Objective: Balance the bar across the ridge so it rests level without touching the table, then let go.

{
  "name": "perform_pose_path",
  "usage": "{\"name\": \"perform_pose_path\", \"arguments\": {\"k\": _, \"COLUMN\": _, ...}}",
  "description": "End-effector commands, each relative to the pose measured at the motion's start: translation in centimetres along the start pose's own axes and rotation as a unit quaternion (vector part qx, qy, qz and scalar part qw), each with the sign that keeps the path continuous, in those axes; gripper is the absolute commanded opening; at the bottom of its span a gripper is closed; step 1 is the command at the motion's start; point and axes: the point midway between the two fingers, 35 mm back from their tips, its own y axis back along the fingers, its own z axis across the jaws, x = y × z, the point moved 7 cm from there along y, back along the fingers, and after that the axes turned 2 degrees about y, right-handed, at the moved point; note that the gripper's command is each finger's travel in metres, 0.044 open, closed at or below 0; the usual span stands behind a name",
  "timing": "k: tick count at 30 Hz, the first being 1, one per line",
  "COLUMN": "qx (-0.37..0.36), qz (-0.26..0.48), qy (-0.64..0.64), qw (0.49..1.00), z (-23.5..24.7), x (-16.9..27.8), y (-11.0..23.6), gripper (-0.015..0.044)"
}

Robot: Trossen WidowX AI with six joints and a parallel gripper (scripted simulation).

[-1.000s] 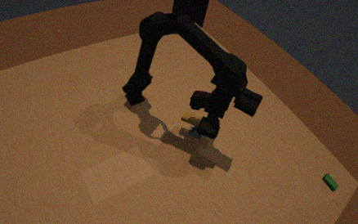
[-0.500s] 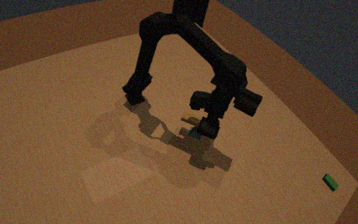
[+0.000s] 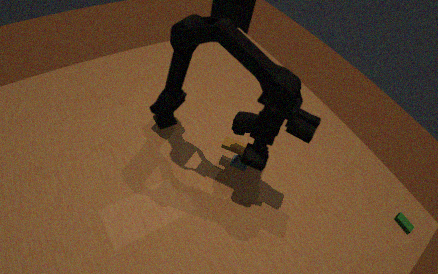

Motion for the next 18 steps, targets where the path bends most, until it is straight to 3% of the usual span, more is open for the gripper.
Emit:
{"name": "perform_pose_path", "arguments": {"k": 1, "qx": -0.001, "qz": 0.000, "qy": 0.001, "qw": 1.000, "z": 0.04, "x": 0.01, "y": -0.09, "gripper": 0.0000}}
{"name": "perform_pose_path", "arguments": {"k": 18, "qx": -0.001, "qz": 0.000, "qy": 0.001, "qw": 1.000, "z": 0.04, "x": 0.01, "y": -0.24, "gripper": 0.0000}}
